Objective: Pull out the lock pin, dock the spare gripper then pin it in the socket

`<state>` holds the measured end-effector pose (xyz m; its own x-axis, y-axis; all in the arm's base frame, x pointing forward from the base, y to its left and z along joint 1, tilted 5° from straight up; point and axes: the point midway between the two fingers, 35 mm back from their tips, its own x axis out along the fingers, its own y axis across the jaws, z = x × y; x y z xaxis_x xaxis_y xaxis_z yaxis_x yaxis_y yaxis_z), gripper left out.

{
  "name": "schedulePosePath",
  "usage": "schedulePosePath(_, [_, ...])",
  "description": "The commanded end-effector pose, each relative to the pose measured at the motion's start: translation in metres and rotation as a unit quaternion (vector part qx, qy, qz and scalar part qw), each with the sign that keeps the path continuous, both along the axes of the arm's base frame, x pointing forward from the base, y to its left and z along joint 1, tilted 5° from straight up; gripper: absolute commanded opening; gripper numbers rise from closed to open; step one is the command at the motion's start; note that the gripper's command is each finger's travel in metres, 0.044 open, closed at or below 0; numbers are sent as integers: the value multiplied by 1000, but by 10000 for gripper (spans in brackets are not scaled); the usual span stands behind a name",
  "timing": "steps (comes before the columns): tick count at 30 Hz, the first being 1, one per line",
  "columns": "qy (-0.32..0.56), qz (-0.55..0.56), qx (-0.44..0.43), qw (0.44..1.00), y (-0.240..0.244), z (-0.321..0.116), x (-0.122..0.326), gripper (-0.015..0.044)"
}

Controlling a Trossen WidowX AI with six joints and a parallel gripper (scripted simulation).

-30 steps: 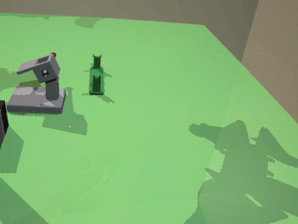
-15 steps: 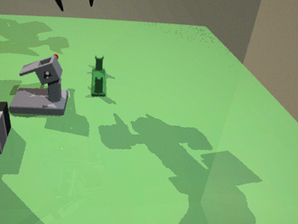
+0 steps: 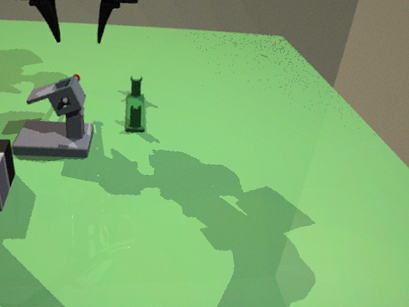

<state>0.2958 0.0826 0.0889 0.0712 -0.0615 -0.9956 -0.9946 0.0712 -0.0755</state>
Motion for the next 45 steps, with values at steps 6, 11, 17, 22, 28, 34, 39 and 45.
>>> schedulePosePath(6, [11,-2,-7,1000,0,-36,-5,300])
schedulePosePath(11, [11,-2,-7,1000,-1,-44,-4,300])
schedulePosePath(17, [11,-2,-7,1000,-2,-54,-3,300])
schedulePosePath(22, [11,-2,-7,1000,-2,-62,-3,300])
schedulePosePath(28, [11,-2,-7,1000,-3,-72,-3,300])
schedulePosePath(34, [11,-2,-7,1000,-4,-82,-3,300])
schedulePosePath(39, [11,-2,-7,1000,-5,-90,-4,300])
schedulePosePath(45, [11,-2,-7,1000,-6,-94,-4,300])
